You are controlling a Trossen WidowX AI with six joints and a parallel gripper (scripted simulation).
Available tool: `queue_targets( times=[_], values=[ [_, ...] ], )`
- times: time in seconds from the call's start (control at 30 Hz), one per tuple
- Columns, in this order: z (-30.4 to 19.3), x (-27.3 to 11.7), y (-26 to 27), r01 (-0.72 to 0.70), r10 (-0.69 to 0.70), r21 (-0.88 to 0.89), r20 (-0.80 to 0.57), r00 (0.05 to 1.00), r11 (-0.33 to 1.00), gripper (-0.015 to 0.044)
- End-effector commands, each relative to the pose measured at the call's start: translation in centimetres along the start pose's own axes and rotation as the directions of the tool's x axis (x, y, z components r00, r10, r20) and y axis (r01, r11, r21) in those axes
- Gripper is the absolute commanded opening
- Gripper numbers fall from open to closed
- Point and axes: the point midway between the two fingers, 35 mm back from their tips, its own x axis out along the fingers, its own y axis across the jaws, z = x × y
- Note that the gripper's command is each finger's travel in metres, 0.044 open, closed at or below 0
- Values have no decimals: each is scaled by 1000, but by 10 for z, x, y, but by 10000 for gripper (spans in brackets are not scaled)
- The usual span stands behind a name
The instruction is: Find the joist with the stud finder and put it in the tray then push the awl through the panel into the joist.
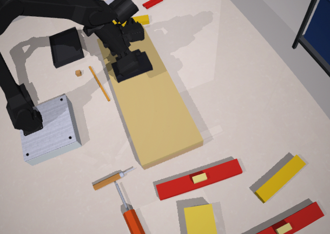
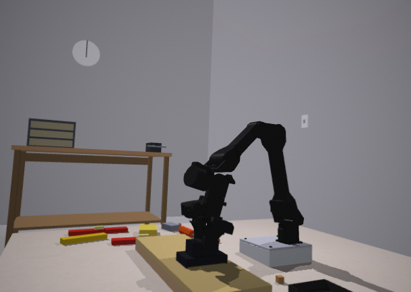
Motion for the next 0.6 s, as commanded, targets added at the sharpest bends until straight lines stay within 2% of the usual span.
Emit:
queue_targets(
  times=[0.0,0.57],
  values=[
    [0,1,10,-8,8,2,-2,1000,1000,0],
    [0,0,44,-11,11,3,-2,1000,1000,0]
  ],
)
